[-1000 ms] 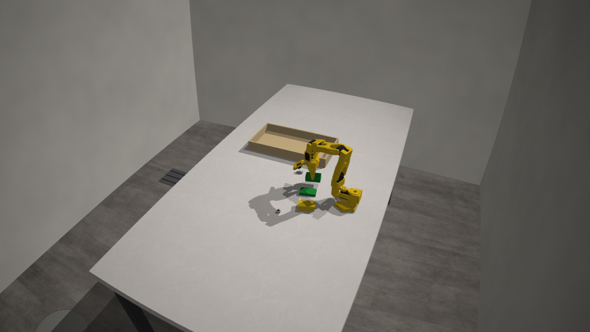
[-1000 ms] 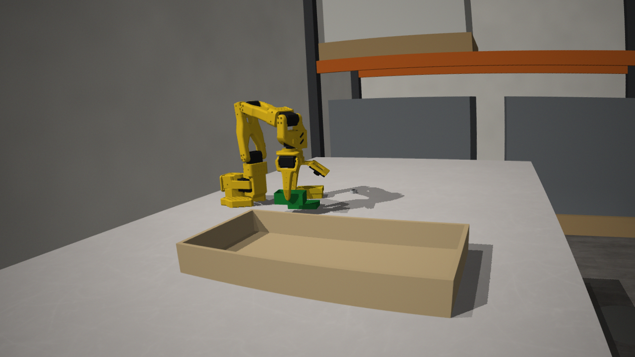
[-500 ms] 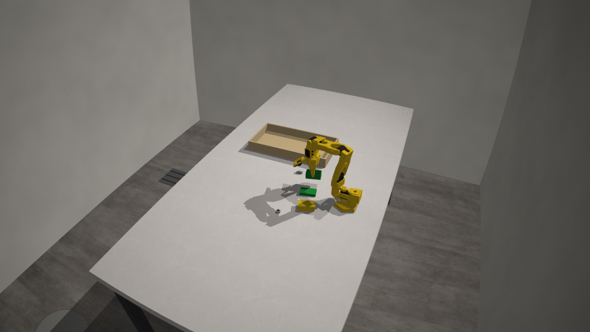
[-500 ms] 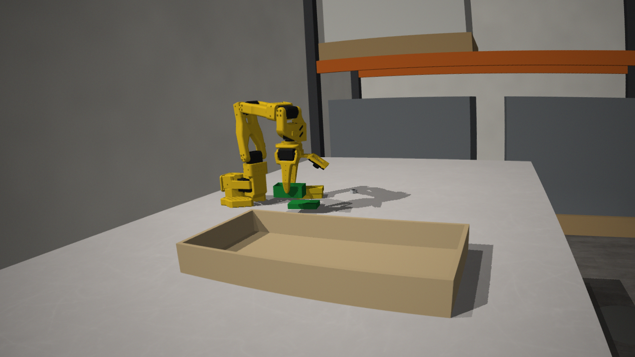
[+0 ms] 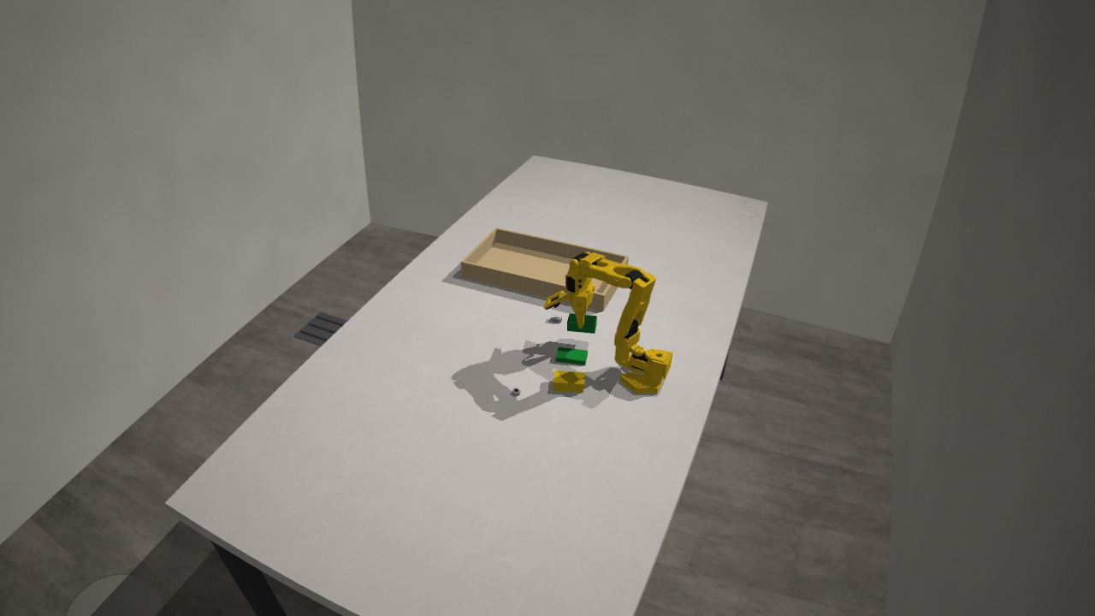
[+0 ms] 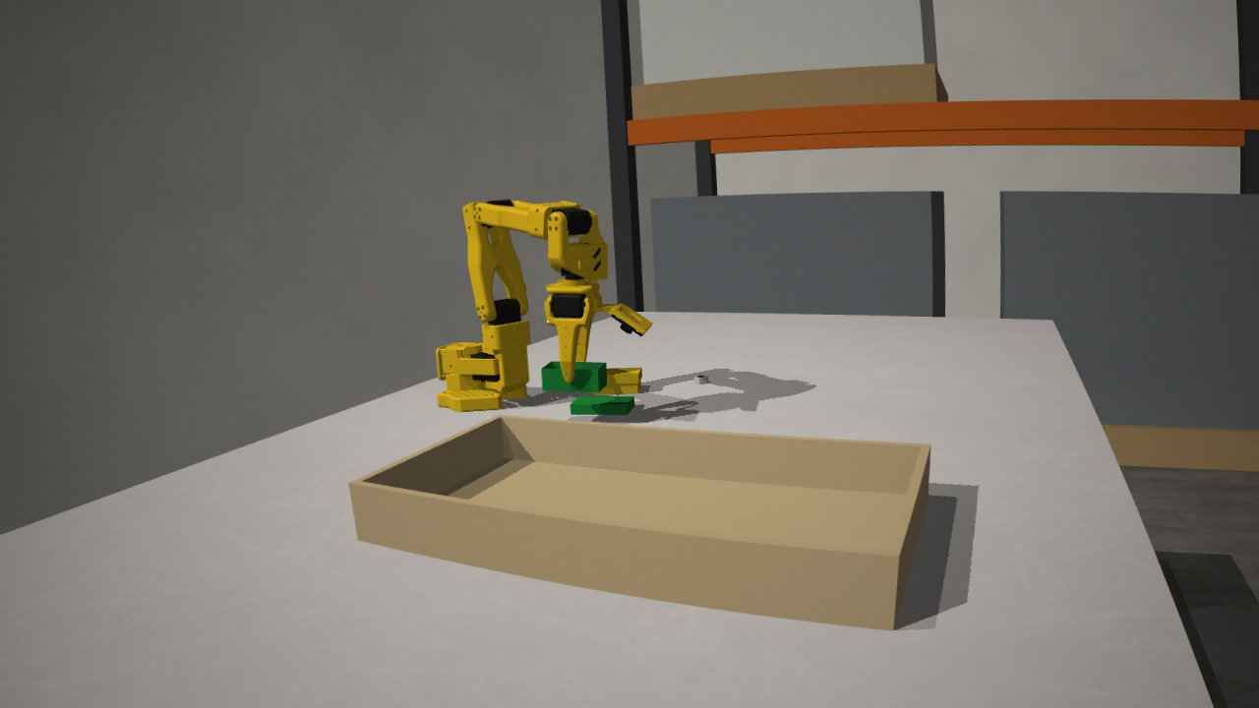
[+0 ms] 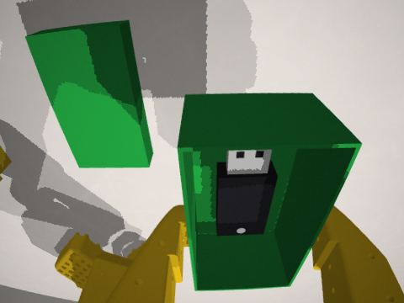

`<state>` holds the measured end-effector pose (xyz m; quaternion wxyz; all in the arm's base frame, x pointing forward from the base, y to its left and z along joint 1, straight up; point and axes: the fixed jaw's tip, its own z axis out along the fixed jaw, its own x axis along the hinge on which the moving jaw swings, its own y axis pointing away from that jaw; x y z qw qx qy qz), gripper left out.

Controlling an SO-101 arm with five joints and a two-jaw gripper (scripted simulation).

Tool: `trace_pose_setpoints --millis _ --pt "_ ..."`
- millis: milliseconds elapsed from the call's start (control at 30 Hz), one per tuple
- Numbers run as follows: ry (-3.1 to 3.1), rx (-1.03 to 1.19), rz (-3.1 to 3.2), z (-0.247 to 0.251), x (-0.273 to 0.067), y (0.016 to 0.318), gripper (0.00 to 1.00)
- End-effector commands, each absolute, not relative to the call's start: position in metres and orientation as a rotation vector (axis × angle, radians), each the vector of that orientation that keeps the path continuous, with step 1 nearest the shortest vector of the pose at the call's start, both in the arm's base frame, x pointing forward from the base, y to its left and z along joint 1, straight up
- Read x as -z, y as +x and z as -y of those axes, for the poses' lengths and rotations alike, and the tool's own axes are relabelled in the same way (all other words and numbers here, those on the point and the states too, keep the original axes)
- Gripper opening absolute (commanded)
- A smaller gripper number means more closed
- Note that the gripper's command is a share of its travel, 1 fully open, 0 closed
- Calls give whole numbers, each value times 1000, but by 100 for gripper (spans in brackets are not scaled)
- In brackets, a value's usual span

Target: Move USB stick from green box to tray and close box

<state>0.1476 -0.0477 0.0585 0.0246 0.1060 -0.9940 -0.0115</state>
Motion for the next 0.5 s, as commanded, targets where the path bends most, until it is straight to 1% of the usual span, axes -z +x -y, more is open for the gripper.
trace_pose_setpoints --millis 0,467 --pt "331 0 3124 51 -67 152 20" --pt "331 0 3124 52 -72 154 20"
